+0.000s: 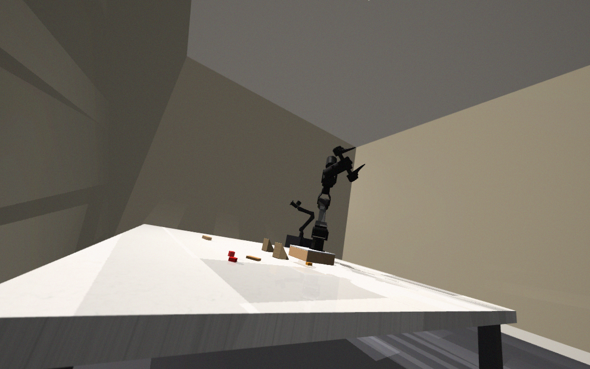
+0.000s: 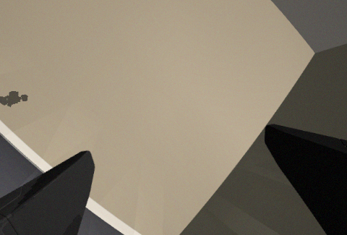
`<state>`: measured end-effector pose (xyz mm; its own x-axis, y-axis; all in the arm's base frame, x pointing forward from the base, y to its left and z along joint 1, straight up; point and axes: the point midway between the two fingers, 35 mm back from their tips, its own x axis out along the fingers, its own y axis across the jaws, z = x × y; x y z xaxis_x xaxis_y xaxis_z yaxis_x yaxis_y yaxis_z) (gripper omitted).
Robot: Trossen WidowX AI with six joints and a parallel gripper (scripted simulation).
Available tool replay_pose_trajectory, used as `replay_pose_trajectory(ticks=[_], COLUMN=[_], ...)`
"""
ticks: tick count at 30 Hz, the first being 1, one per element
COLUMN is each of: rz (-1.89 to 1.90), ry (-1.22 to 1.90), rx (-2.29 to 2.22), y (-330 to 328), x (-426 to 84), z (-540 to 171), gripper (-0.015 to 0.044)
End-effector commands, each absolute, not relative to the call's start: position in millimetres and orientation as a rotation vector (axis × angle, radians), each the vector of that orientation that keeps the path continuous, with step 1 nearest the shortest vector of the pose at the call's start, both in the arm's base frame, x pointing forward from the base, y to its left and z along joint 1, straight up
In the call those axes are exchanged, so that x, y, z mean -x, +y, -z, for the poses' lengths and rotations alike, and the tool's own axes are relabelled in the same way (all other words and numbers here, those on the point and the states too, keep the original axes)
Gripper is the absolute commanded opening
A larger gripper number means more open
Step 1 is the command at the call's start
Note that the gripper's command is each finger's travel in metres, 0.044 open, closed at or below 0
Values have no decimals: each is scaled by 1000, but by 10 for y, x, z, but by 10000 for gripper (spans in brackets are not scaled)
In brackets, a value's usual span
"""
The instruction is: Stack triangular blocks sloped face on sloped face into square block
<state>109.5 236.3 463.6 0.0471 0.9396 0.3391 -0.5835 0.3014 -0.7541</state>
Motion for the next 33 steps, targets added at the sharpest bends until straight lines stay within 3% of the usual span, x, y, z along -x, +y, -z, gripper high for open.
replay_pose_trajectory(ticks=[1,11,18,25,33], rz=[-1222,-1051,-815,-495,-70], ry=[-681,133,662,1215,1818], rx=[457,346,246,156,90], y=[2518,2548,2160,1487,599], x=[-1565,-2935,-3559,-3767,-3523], z=[-4437,-3413,-2516,-1612,-930], gripper=[440,440,440,440,440])
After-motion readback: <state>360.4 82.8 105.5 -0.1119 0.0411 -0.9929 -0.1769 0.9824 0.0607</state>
